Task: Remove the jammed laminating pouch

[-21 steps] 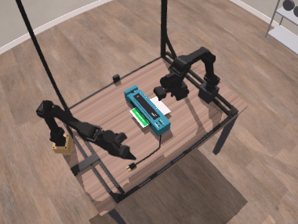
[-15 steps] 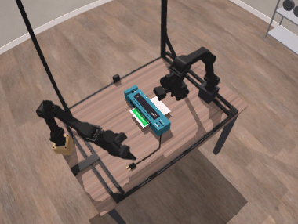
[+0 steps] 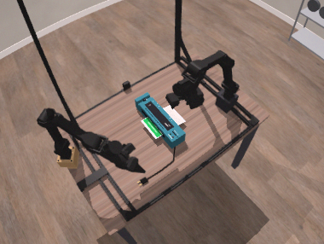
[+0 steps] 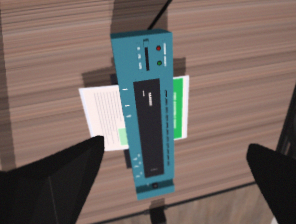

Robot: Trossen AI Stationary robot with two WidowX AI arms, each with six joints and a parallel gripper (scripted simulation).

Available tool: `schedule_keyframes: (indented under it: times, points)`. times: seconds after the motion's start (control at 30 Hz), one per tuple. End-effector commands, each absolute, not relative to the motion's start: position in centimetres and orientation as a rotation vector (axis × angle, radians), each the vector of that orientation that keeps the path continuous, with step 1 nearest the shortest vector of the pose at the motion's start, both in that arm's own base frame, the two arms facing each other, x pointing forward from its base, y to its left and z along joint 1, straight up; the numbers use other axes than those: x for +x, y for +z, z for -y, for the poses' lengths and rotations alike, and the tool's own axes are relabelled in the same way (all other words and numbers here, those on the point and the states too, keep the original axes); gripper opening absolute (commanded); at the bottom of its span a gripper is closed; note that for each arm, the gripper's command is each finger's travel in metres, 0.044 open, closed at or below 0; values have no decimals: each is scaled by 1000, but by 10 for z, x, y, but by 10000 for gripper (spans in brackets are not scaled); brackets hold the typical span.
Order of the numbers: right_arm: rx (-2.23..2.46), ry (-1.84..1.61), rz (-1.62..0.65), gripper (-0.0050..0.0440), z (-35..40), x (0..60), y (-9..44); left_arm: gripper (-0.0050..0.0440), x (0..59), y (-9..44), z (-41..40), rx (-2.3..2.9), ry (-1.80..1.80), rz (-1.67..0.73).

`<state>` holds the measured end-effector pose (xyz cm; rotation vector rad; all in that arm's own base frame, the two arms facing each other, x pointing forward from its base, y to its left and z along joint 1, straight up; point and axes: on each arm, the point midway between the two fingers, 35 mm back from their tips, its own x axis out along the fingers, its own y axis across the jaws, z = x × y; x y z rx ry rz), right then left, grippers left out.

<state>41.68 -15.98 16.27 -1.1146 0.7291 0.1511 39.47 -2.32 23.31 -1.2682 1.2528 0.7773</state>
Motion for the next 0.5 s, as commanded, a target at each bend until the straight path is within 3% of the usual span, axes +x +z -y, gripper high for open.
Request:
schedule_keyframes:
  times: [0.0,0.2,0.47]
  points:
    - [-1164,58,-619,440,143,376,217,440,363,225,66,-1062,633,-1321]
    - [-1208,-32,-511,440,117,312,242,440,307,190,112,-732,446,-1434]
    - [-1202,-19,-527,440,123,327,239,440,302,183,116,-673,430,-1496]
